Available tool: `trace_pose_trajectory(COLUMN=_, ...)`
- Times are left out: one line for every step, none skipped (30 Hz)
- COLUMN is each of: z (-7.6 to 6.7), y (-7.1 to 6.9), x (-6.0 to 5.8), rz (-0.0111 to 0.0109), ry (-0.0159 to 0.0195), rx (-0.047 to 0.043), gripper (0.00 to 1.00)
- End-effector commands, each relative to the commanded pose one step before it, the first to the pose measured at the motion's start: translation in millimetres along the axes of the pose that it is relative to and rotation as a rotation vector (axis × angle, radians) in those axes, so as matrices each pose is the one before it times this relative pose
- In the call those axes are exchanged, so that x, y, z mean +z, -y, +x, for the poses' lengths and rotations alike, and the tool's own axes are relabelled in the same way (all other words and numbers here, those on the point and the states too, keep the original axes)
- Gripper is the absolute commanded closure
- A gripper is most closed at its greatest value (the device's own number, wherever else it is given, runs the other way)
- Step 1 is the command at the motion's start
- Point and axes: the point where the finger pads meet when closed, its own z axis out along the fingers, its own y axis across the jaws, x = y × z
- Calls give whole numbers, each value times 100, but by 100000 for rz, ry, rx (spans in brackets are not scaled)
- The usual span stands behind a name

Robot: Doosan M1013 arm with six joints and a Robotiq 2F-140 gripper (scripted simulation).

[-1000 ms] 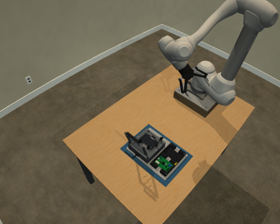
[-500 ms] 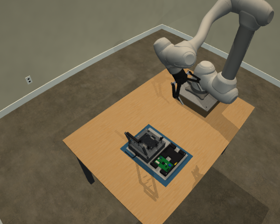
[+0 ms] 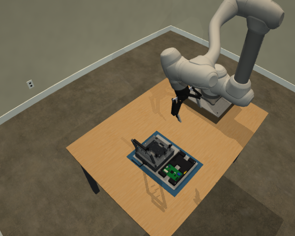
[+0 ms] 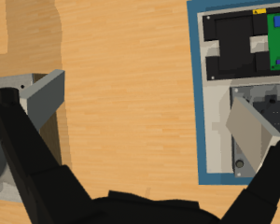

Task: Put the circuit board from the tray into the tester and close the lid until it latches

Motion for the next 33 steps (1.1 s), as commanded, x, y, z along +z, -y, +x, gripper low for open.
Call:
trace_pose_trajectory(z=1610, y=-3890, x=-358, rz=-4369, ry=7383, rx=-4745, gripper=0)
trace_pose_trajectory(z=382, y=-737, x=-64, rz=-927, ry=1192, rx=-1042, gripper=0)
trace_pose_trajectory(z=388, y=-733, x=-59, rz=-931, ry=1166, rx=-1040, gripper=0)
trace_pose_trajectory(z=394, y=-731, x=-55, rz=-936, ry=1142, rx=-1039, gripper=0)
trace_pose_trajectory(z=0, y=0, x=0, rz=0, ry=0, rx=0, gripper=0)
trace_pose_trajectory(z=0, y=0, x=0, rz=0, ry=0, rx=0, gripper=0)
trace_pose_trajectory(z=1083, y=-1902, x=-128, rz=-2489, ry=2895, rx=-2728, gripper=0)
trace_pose_trajectory(z=290, y=-507, x=-28, rz=-669, ry=746, rx=-725, gripper=0)
trace_pose_trajectory(z=442, y=-756, x=-38, rz=-1006, ry=1096, rx=-1084, gripper=0)
trace_pose_trajectory(z=421, y=-709, x=-32, rz=-950, ry=1009, rx=-1018, gripper=0)
trace_pose_trajectory(z=431, y=-713, x=-29, rz=-964, ry=999, rx=-1026, gripper=0)
trace_pose_trajectory(z=436, y=-708, x=-26, rz=-965, ry=975, rx=-1021, gripper=0)
trace_pose_trajectory(z=441, y=-705, x=-22, rz=-969, ry=955, rx=-1018, gripper=0)
trace_pose_trajectory(z=447, y=-702, x=-19, rz=-973, ry=935, rx=-1016, gripper=0)
trace_pose_trajectory(z=452, y=-698, x=-16, rz=-976, ry=915, rx=-1012, gripper=0)
trace_pose_trajectory(z=458, y=-695, x=-14, rz=-980, ry=896, rx=-1010, gripper=0)
trace_pose_trajectory(z=463, y=-692, x=-11, rz=-982, ry=877, rx=-1006, gripper=0)
trace_pose_trajectory(z=468, y=-688, x=-9, rz=-985, ry=858, rx=-1003, gripper=0)
trace_pose_trajectory(z=473, y=-685, x=-6, rz=-988, ry=840, rx=-1000, gripper=0)
trace_pose_trajectory(z=478, y=-682, x=-4, rz=-991, ry=822, rx=-996, gripper=0)
trace_pose_trajectory(z=483, y=-678, x=-2, rz=-994, ry=805, rx=-993, gripper=0)
trace_pose_trajectory(z=0, y=0, x=0, rz=0, ry=0, rx=0, gripper=0)
trace_pose_trajectory(z=0, y=0, x=0, rz=0, ry=0, rx=0, gripper=0)
trace_pose_trajectory(z=791, y=-1082, x=0, rz=-1604, ry=1259, rx=-1590, gripper=0)
trace_pose_trajectory(z=395, y=-535, x=2, rz=-798, ry=608, rx=-785, gripper=0)
trace_pose_trajectory(z=119, y=-161, x=1, rz=-240, ry=181, rx=-236, gripper=0)
trace_pose_trajectory(z=14, y=-19, x=0, rz=-29, ry=22, rx=-28, gripper=0)
trace_pose_trajectory(z=0, y=0, x=0, rz=0, ry=0, rx=0, gripper=0)
trace_pose_trajectory(z=0, y=0, x=0, rz=0, ry=0, rx=0, gripper=0)
trace_pose_trajectory(z=0, y=0, x=0, rz=0, ry=0, rx=0, gripper=0)
trace_pose_trajectory(z=0, y=0, x=0, rz=0, ry=0, rx=0, gripper=42)
trace_pose_trajectory(z=0, y=0, x=0, rz=0, ry=0, rx=0, gripper=42)
trace_pose_trajectory(z=0, y=0, x=0, rz=0, ry=0, rx=0, gripper=42)
